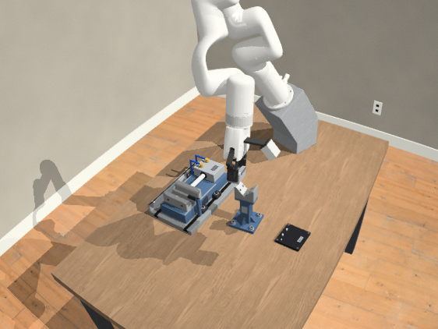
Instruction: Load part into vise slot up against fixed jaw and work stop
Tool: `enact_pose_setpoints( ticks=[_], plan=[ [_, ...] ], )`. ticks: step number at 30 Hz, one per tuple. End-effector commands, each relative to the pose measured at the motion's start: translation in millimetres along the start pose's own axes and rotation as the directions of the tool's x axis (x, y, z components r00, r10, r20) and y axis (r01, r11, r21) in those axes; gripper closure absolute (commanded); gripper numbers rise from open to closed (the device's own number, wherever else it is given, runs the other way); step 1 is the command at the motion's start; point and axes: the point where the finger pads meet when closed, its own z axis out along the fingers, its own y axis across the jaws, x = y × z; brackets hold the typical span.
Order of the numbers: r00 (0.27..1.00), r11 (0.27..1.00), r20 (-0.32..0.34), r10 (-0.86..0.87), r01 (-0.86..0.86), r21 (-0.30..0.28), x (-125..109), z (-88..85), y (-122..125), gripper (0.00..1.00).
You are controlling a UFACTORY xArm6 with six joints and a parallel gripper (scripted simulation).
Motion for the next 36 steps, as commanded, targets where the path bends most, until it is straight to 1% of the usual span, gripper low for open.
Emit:
enact_pose_setpoints(
  ticks=[1, 7, 9, 24, 26, 36],
  plan=[
    [1.000, 0.998, 0.002, -0.030, 0.030, -0.060, -2, -1.9, 19, 1.00],
    [0.997, 0.990, 0.004, -0.071, 0.071, -0.122, -4, -4.4, 37, 1.00],
    [0.997, 0.990, 0.004, -0.071, 0.071, -0.122, -4, -4.4, 37, 1.00],
    [0.978, 0.939, 0.018, -0.209, 0.206, -0.277, -5, -13.0, 80, 1.00],
    [0.978, 0.939, 0.018, -0.209, 0.206, -0.277, -5, -13.0, 80, 1.00],
    [0.944, 0.876, 0.034, -0.329, 0.318, -0.363, -5, -18.2, 101, 1.00]
  ],
)
